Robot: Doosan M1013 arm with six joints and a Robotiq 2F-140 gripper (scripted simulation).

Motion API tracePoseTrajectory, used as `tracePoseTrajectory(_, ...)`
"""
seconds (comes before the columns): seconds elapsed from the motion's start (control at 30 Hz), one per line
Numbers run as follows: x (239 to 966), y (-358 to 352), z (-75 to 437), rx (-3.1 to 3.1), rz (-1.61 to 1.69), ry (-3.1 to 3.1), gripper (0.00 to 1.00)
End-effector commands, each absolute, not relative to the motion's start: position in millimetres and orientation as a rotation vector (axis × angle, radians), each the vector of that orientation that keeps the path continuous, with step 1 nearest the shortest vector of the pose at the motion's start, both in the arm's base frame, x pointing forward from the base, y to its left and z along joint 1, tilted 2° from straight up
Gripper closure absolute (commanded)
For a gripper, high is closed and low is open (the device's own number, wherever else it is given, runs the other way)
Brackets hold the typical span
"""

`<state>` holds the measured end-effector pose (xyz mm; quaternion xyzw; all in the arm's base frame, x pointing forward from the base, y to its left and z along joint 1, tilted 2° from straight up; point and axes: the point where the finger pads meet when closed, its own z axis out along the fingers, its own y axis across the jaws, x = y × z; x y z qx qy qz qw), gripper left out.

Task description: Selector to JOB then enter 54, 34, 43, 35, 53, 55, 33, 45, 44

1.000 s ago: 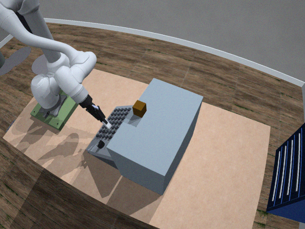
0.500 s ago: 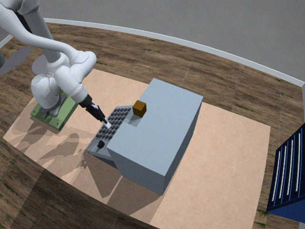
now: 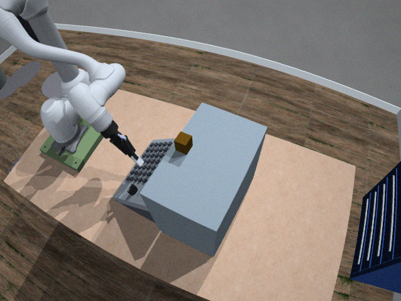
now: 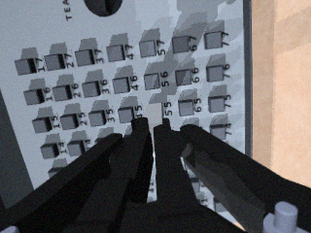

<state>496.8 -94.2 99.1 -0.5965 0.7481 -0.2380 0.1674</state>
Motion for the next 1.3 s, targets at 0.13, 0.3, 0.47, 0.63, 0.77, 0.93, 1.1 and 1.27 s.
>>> tracePoseTrajectory(0.13, 491, -93, 107, -1.697, -0.677, 2.129, 1.0)
tracePoseTrajectory(0.3, 490, -92, 110, -1.697, -0.677, 2.129, 1.0)
tracePoseTrajectory(0.47, 489, -92, 111, -1.697, -0.677, 2.129, 1.0)
tracePoseTrajectory(0.63, 492, -93, 114, -1.697, -0.677, 2.129, 1.0)
tracePoseTrajectory(0.77, 513, -97, 128, -1.697, -0.677, 2.129, 1.0)
tracePoseTrajectory(0.93, 532, -101, 141, -1.697, -0.677, 2.129, 1.0)
tracePoseTrajectory(1.1, 544, -104, 149, -1.697, -0.677, 2.129, 1.0)
tracePoseTrajectory(1.27, 545, -104, 148, -1.697, -0.677, 2.129, 1.0)
